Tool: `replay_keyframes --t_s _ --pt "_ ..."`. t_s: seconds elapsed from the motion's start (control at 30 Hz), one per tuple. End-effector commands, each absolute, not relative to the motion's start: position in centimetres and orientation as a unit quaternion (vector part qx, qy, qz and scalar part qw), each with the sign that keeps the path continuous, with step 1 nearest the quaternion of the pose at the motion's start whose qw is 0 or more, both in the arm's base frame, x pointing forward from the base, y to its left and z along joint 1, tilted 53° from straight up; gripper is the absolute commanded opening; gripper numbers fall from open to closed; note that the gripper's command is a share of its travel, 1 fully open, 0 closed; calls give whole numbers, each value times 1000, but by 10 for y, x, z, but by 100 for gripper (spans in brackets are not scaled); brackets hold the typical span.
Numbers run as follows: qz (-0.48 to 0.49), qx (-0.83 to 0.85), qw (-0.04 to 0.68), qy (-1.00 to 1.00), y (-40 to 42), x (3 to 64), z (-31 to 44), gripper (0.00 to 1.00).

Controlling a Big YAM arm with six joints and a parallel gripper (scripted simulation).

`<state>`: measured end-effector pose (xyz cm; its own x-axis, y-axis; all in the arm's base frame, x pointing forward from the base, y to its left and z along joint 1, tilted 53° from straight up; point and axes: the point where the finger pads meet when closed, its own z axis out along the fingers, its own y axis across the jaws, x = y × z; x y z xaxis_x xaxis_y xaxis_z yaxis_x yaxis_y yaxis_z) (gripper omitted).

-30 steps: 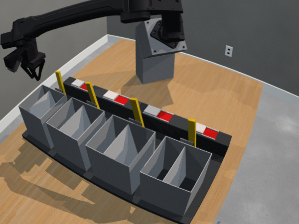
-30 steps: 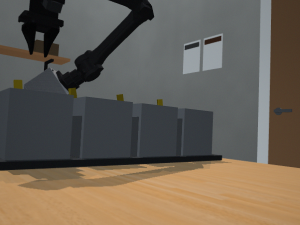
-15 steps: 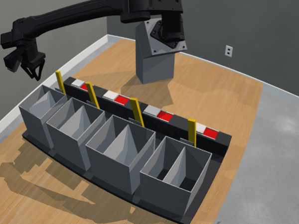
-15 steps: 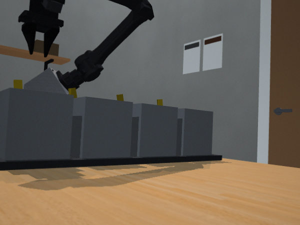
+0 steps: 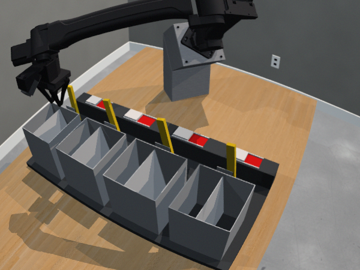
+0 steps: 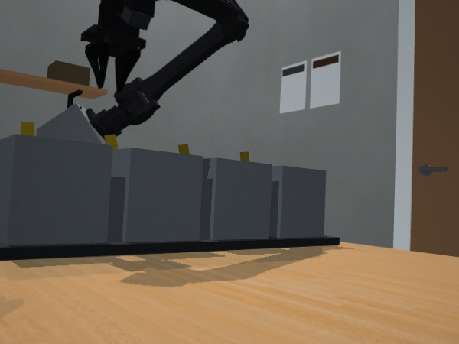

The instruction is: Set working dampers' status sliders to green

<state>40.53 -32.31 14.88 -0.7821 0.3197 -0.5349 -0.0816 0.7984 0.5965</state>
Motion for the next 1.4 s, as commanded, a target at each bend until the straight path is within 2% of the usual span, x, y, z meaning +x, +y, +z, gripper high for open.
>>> replay_keyframes --t_s 0.0,0.23,1.37 --pt "314 71 319 891 -288 406 170 36" --pt "316 71 320 890 -236 395 202 36" --pt "324 79 311 890 -238 394 190 36"
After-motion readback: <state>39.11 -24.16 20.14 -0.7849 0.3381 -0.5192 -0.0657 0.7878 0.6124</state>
